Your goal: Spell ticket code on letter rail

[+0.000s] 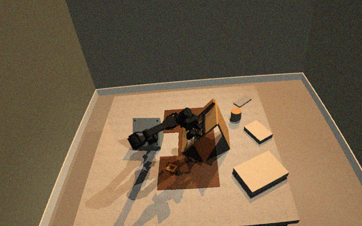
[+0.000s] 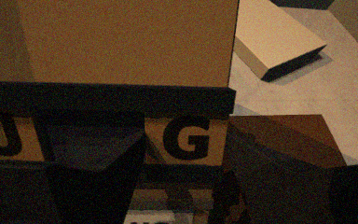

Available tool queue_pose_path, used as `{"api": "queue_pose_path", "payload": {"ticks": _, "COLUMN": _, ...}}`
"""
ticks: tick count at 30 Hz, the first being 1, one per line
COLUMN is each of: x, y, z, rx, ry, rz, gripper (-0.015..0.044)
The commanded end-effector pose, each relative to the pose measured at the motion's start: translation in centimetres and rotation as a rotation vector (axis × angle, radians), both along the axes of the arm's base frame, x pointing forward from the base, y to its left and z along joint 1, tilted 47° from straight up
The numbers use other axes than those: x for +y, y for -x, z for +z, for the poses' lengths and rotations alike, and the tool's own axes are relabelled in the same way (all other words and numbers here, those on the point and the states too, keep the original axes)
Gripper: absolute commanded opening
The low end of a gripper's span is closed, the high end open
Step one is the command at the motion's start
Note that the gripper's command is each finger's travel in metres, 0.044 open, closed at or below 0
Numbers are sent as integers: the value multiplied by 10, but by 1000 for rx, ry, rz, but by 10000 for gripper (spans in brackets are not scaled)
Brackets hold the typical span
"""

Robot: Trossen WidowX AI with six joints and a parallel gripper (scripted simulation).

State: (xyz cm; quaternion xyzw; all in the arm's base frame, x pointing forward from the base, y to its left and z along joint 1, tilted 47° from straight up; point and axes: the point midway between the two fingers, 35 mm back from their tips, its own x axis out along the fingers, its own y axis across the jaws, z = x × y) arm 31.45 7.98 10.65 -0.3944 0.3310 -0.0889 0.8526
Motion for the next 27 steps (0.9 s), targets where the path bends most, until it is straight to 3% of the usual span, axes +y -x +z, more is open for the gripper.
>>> {"api": "queue_pose_path", "payload": {"ticks": 1, "x": 2, "y": 0, "z": -2, "rx": -4, "ry": -2, "rz": -4, "gripper": 0}}
{"api": "queue_pose_path", "payload": {"ticks": 27, "x": 13, "y": 2, "z": -15, "rx": -4, "ry": -3, "rz": -4, "gripper": 0}}
